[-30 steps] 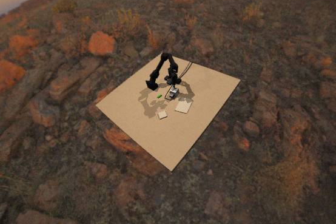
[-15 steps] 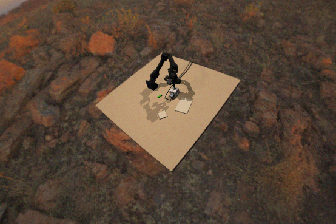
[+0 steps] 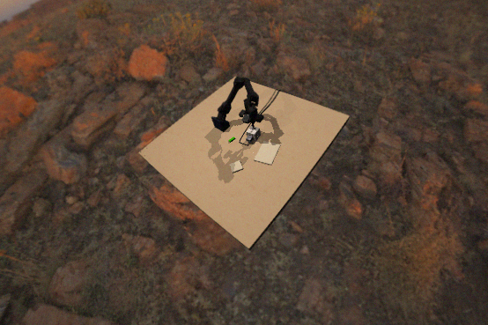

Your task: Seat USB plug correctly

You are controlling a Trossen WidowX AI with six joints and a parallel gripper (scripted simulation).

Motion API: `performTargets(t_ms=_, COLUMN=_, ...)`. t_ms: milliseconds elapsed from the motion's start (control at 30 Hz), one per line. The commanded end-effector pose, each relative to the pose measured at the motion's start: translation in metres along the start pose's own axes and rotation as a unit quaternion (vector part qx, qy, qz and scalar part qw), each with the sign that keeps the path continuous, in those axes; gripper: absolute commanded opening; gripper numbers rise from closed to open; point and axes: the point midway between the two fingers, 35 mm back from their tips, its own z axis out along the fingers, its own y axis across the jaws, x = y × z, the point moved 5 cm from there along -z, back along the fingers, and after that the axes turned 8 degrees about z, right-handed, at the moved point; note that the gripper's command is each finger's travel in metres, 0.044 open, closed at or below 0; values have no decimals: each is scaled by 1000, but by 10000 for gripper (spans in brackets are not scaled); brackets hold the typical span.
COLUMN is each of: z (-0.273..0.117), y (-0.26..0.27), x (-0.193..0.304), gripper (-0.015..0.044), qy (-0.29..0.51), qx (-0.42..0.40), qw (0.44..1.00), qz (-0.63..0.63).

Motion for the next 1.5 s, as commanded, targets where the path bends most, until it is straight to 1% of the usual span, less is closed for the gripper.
performTargets(t_ms=0, z=1, y=0, x=0, gripper=0, qy=4, qx=1, qw=1000, qz=-1)
performTargets(t_ms=1467, z=6, y=0, x=1, gripper=0, qy=22, qx=3, qw=1000, qz=0)
